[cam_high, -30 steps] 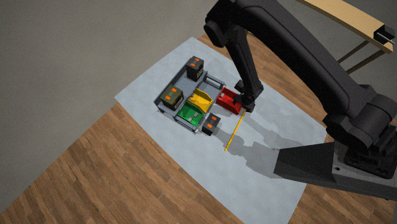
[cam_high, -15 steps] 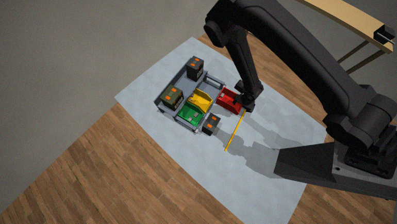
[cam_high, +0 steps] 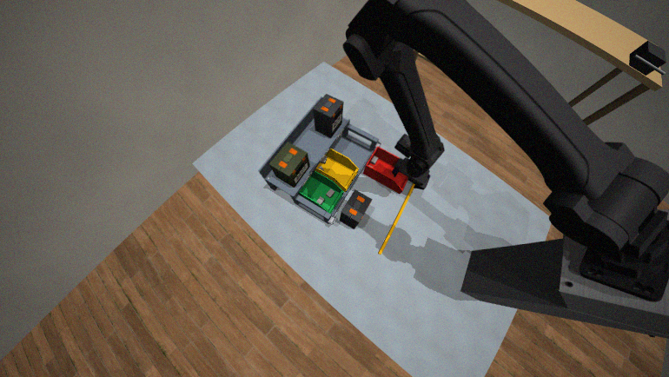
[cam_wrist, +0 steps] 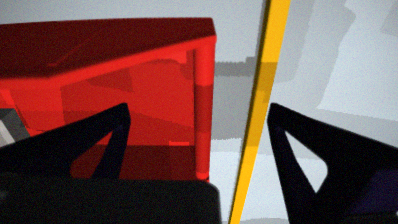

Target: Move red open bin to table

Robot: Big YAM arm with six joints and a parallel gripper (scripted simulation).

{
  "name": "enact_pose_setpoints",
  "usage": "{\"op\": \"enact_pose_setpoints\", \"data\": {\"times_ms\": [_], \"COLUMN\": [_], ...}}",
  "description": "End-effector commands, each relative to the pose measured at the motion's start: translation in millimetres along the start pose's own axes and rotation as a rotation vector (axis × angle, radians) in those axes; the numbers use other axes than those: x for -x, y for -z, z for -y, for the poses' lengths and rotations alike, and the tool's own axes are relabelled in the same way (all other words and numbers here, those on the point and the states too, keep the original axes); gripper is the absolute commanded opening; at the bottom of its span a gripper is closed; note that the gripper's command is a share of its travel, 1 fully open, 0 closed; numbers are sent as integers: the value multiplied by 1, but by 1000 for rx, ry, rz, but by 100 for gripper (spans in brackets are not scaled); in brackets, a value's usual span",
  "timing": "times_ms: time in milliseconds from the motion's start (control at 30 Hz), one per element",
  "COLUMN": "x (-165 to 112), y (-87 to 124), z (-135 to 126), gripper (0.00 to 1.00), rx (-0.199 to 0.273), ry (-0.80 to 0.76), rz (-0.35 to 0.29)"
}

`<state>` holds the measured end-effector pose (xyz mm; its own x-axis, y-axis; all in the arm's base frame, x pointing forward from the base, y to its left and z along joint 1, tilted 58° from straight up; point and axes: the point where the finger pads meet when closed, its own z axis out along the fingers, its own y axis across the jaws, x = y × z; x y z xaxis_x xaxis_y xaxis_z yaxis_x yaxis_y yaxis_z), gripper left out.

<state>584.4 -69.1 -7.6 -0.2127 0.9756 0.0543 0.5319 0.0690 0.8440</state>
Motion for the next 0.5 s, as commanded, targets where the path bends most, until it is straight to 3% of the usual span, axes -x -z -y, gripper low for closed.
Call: {"op": "enact_pose_setpoints", "data": {"times_ms": [0, 467], "x": [-3, 4], "y": [-6, 17], "z": [3, 6], "gripper": [90, 90], "rx": [-2, -10], "ry": [-4, -8], "rz": [-4, 10]}}
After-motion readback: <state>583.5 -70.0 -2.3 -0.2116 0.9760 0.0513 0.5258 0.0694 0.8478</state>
